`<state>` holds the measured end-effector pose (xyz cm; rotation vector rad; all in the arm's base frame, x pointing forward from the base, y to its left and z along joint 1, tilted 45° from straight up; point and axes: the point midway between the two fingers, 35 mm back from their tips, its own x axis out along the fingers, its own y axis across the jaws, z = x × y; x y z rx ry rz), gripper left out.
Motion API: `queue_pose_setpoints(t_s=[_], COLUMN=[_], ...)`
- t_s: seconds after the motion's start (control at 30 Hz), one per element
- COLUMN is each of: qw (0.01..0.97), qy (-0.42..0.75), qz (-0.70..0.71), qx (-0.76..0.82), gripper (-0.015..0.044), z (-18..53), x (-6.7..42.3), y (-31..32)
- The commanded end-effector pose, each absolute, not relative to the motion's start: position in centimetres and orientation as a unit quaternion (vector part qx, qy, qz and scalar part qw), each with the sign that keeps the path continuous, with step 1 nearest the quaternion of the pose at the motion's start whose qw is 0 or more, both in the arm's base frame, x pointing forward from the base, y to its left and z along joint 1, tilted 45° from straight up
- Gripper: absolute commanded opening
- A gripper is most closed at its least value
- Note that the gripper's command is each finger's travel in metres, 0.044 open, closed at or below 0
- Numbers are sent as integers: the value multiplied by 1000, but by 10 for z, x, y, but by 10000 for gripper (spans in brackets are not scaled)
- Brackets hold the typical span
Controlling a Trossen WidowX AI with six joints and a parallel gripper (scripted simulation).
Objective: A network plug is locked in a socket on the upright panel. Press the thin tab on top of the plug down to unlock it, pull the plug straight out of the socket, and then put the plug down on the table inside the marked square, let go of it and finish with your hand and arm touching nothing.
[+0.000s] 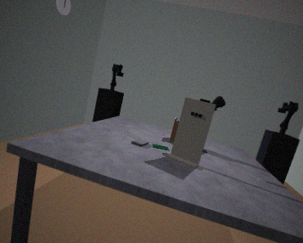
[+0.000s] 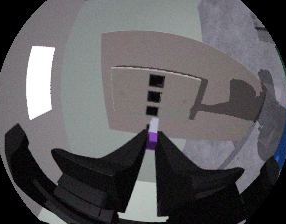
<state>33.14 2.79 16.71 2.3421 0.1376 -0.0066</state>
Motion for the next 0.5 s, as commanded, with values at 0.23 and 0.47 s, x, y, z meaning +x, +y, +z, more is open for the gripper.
queue_pose_setpoints(t_s=[0.23, 0.47], qw=[386, 386], qy=[54, 54], qz=[-6, -6], qx=[921, 921], gripper=[0, 0], z=[167, 168], x=[327, 326], y=[28, 29])
